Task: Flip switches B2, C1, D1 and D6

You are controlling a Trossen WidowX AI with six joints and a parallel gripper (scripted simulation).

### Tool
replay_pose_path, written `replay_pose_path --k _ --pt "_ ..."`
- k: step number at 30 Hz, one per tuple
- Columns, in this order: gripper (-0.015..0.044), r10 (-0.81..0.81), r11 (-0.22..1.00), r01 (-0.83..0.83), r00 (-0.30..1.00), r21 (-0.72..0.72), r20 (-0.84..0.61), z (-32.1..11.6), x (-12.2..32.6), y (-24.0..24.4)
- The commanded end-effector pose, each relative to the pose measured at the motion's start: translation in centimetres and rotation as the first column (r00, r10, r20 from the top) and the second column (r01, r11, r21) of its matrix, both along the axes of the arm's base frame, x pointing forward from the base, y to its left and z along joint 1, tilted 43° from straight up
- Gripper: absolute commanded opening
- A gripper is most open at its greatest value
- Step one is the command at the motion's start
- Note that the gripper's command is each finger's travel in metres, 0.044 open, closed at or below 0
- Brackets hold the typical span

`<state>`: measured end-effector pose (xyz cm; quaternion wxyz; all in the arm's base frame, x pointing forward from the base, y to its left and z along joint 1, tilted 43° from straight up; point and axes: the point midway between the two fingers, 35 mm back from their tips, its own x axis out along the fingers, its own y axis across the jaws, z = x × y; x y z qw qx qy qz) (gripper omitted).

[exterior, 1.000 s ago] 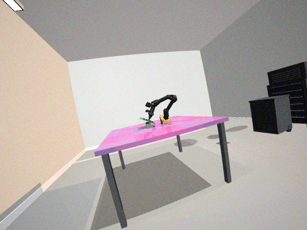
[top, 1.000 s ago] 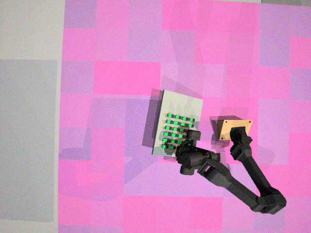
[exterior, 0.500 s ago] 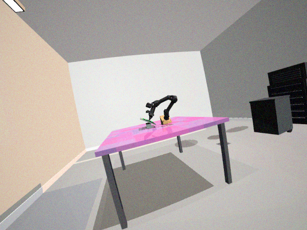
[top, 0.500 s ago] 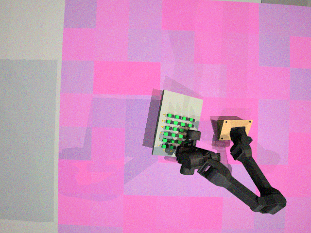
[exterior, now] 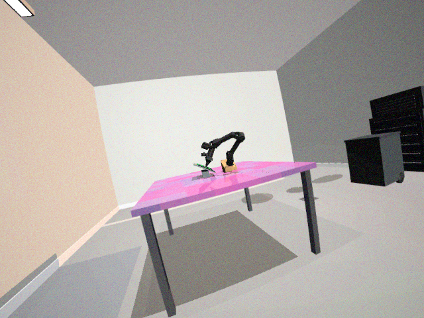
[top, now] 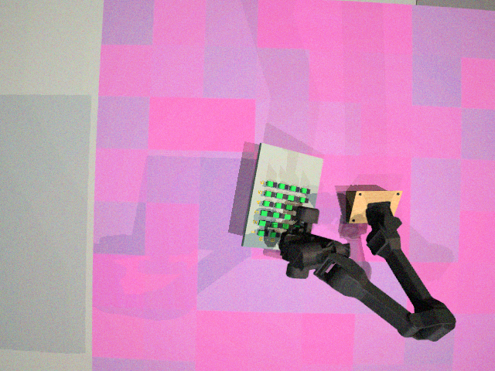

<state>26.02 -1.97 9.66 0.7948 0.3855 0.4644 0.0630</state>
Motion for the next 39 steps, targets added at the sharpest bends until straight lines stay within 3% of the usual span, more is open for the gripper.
replay_pose_path --k 1,33,39 --pt "0.0000 -0.005 1.000 0.005 1.000 0.001 -0.007 -0.2 0.0 0.0" --pt "0.0000 -0.005 1.000 0.005 1.000 0.002 -0.007 -0.5 0.2 0.2" --pt "0.0000 -0.019 1.000 0.019 1.000 -0.006 0.004 3.3 -3.1 -2.4"
